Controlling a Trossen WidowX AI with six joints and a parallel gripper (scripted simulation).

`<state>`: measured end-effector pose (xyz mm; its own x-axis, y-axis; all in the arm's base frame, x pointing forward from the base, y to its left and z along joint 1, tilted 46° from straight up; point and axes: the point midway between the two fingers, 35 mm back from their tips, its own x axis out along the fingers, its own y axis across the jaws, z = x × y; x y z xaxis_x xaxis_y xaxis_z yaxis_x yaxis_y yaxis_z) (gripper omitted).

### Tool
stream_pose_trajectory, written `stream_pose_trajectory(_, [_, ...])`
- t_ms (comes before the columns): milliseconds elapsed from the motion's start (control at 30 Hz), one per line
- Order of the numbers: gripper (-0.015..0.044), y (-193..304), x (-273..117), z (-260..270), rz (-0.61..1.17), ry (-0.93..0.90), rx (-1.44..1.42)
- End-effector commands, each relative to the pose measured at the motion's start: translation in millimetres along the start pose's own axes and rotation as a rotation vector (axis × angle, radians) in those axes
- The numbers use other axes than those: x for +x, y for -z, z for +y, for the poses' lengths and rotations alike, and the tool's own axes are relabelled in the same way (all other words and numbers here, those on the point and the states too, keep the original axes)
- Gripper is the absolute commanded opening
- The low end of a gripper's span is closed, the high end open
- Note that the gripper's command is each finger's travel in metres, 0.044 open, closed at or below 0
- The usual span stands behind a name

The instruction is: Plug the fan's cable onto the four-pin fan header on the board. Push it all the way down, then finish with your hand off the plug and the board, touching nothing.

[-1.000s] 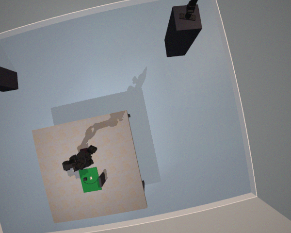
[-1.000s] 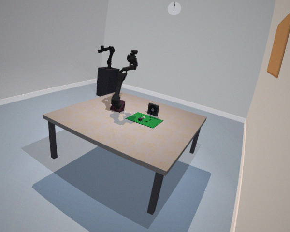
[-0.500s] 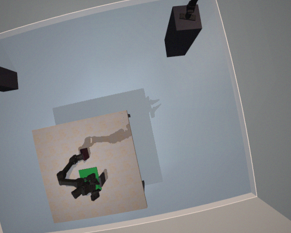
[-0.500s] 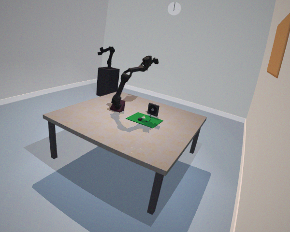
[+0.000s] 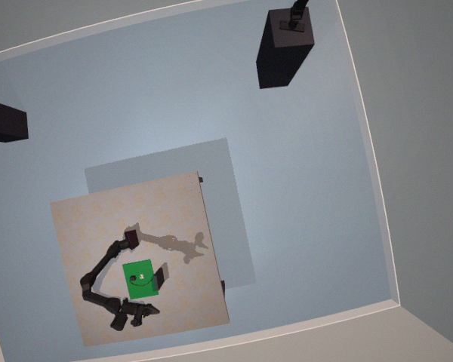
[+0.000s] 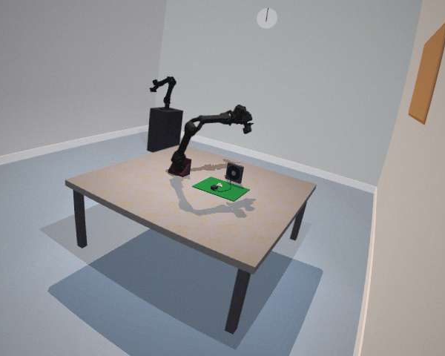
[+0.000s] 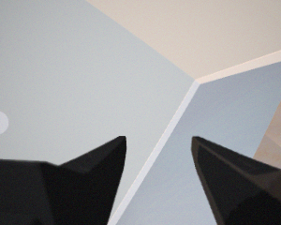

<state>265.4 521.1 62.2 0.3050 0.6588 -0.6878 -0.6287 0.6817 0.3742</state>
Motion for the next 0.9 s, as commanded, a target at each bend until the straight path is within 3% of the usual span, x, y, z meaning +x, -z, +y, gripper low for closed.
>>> stream_pose_trajectory(0, [0.021,-6,-22,-63,0.022,0.173,0.231])
stream_pose_trajectory(200, [0.021,-4,-74,-156,0.009,0.455,0.602])
stream_pose_trajectory(467, [0.021,25,-171,-261,-0.094,0.854,1.081])
stream_pose_trajectory(867, [0.021,98,-332,-339,-0.395,1.424,1.61])
